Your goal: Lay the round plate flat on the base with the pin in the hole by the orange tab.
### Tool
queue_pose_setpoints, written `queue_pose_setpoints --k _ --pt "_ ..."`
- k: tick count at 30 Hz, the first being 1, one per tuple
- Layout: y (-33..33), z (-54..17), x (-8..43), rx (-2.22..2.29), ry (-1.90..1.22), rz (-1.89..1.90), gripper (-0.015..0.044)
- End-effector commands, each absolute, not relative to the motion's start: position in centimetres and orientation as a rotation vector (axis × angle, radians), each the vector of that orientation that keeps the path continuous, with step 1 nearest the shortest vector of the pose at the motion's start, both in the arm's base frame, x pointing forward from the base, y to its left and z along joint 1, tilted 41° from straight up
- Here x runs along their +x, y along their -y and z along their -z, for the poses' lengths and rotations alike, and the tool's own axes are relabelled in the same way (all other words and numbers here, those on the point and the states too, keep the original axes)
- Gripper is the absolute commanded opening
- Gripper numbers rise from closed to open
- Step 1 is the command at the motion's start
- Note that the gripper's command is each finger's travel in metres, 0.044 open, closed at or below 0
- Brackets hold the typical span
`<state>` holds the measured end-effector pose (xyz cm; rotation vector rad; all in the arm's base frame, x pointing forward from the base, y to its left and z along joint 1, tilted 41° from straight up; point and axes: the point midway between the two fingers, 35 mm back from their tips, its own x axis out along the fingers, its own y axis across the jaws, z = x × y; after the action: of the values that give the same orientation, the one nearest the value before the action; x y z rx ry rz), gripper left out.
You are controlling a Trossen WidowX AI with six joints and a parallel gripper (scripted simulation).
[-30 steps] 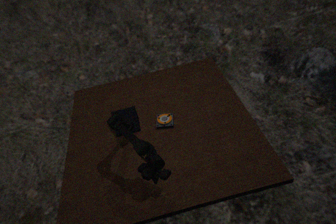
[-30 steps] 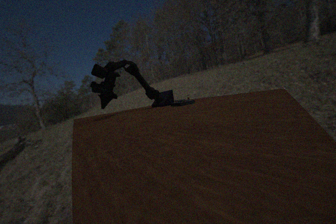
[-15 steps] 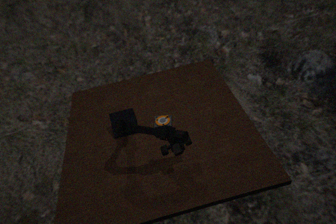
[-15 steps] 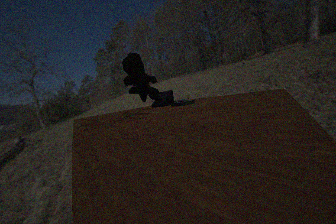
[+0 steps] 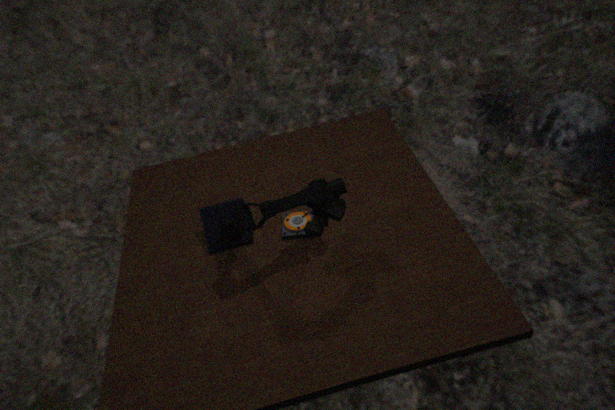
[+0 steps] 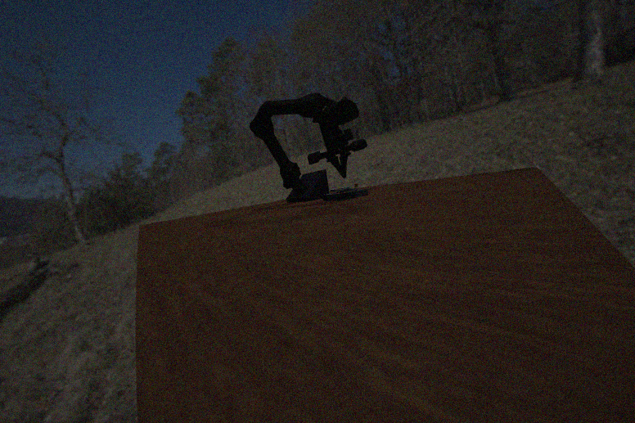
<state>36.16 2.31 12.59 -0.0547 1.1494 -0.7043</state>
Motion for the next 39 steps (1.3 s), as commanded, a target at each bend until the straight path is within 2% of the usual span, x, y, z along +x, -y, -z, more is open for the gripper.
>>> queue_pose_setpoints --k 1,5,10,27,39 --pt "-6.3 -9.2 34.0 -0.266 -1.268 0.601 0.0000" --pt "-11.1 -5.6 30.3 -0.554 -1.375 0.464 0.0000" --pt "-12.8 -4.0 28.2 -0.686 -1.408 0.407 0.0000" --pt "-9.9 -0.4 28.8 -0.687 -1.407 0.409 0.0000" --pt "-9.3 -0.9 29.6 -0.687 -1.407 0.409 0.0000"
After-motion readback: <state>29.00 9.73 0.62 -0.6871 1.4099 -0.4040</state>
